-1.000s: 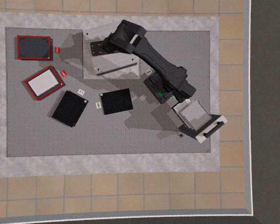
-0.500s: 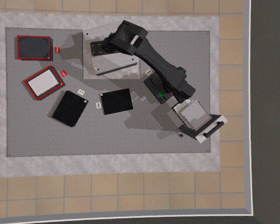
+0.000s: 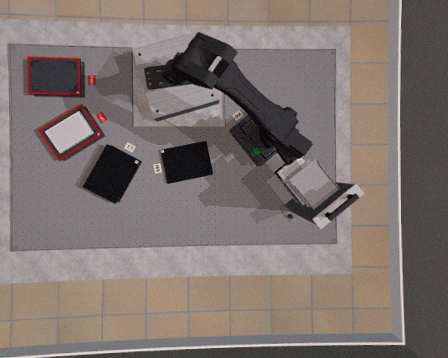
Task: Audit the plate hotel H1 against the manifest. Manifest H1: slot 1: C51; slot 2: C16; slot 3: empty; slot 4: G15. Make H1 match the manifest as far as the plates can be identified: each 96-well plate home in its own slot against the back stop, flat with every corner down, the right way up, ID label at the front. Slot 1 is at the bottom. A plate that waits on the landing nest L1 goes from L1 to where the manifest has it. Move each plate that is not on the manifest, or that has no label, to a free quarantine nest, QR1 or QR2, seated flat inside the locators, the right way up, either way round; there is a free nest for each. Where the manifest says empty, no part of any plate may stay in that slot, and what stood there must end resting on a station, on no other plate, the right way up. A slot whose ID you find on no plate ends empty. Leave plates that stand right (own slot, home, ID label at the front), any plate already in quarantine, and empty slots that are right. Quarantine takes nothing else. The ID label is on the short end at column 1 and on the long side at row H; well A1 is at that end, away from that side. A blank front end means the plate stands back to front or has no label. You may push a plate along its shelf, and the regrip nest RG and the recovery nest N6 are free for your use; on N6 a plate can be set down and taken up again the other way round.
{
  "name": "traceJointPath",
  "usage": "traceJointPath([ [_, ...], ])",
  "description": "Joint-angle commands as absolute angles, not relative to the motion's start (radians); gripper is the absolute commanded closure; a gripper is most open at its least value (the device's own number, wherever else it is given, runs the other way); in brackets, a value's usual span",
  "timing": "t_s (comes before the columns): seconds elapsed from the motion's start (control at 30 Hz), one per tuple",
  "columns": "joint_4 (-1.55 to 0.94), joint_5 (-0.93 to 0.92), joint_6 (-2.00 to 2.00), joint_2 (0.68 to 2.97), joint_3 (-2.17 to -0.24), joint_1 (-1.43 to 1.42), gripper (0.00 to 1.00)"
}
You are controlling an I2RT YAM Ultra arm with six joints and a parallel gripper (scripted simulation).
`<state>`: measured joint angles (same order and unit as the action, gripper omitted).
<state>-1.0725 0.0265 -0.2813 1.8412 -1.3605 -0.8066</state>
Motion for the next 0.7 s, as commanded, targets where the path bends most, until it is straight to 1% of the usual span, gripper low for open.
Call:
traceJointPath([
  [0.0, -1.068, 0.027, -0.280, 1.822, -1.364, -0.806, 0.14],
  [0.67, -1.024, 0.027, -0.278, 1.832, -1.331, -0.804, 0.14],
])
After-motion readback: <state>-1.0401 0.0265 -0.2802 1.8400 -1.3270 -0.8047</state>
